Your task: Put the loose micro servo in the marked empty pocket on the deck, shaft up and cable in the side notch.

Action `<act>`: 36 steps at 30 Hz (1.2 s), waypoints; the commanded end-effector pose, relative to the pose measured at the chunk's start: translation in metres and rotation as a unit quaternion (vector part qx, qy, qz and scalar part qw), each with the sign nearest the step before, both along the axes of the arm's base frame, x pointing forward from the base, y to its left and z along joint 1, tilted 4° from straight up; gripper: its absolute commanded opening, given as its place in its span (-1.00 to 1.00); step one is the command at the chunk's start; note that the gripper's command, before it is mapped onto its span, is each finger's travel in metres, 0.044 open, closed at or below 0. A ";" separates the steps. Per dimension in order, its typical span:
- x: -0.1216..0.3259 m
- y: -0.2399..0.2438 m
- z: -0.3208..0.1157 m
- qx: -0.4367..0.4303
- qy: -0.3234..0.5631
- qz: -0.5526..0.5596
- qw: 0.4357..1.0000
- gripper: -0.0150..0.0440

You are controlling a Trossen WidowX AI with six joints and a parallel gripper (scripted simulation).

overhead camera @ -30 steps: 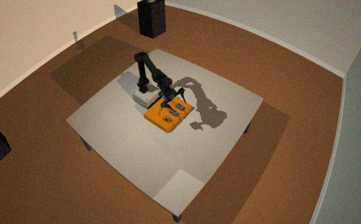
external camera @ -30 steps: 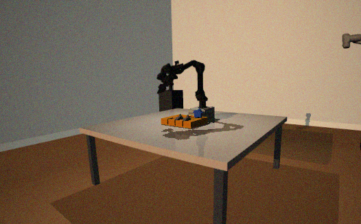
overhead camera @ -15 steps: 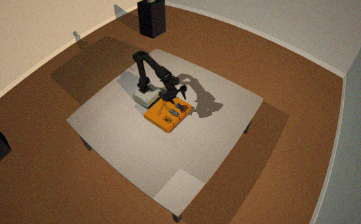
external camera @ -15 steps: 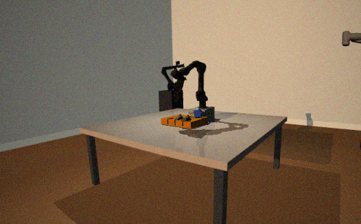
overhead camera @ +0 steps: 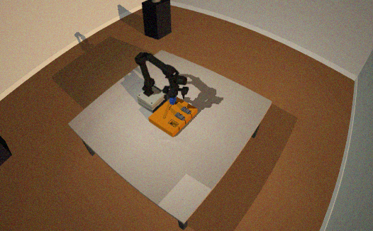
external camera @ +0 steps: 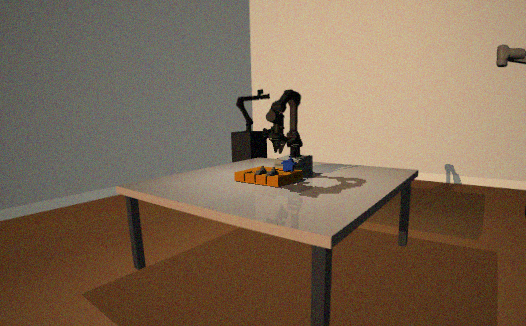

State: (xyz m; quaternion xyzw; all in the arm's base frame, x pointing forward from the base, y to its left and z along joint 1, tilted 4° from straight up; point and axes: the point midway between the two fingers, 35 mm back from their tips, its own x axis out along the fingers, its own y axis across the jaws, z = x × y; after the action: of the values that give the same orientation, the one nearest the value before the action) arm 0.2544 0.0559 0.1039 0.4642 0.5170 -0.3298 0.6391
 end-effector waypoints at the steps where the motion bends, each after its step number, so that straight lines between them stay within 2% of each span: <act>1: -0.040 0.007 -0.013 -0.015 0.062 -0.046 0.997 1.00; 5: -0.061 0.009 -0.018 -0.027 0.090 -0.070 0.993 1.00; 12: -0.059 0.009 -0.019 -0.027 0.090 -0.070 0.993 1.00; 19: -0.058 0.008 -0.043 -0.027 0.090 -0.070 0.993 1.00; 36: -0.057 0.008 -0.061 -0.027 0.090 -0.070 0.993 1.00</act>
State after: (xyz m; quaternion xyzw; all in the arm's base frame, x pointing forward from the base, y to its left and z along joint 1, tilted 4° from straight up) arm 0.1989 0.0656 0.0499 0.4520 0.5297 -0.4242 0.5789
